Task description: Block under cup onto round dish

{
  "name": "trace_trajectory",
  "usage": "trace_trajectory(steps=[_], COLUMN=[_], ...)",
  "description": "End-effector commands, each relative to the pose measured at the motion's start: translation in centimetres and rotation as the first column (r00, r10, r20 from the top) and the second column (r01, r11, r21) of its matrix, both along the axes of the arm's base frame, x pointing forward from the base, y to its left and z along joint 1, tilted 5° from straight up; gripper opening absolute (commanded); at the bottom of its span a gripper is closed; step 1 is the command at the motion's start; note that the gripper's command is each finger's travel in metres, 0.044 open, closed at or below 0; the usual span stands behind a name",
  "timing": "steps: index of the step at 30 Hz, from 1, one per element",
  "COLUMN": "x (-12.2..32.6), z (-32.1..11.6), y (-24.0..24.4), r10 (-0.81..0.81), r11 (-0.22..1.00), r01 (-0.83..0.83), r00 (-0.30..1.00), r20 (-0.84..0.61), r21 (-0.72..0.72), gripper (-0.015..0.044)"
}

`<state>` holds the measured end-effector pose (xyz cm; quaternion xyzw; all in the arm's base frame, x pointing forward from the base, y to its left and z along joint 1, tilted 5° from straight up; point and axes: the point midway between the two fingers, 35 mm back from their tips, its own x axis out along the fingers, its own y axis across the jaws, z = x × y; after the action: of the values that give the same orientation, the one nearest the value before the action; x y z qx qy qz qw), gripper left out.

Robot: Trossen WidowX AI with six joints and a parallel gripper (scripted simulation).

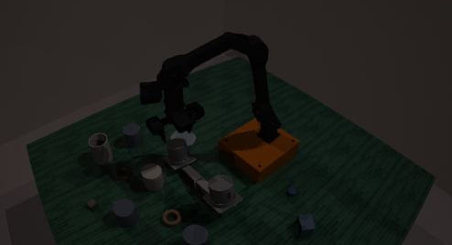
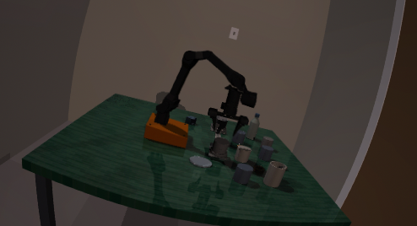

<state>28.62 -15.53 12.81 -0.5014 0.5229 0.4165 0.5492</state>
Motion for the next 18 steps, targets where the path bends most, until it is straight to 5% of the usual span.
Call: trace_trajectory(steps=[1,18], x=[0.2,0.5], z=[-0.2,-2.9], y=[-0.3,-0.5], r10=[0.038,0.038], r11=[0.999,0.999], r01=[-0.038,-0.038], r00=[0.999,0.999], r20=[-0.008,-0.007], r21=[0.009,0.009], gripper=[0.044,0.044])
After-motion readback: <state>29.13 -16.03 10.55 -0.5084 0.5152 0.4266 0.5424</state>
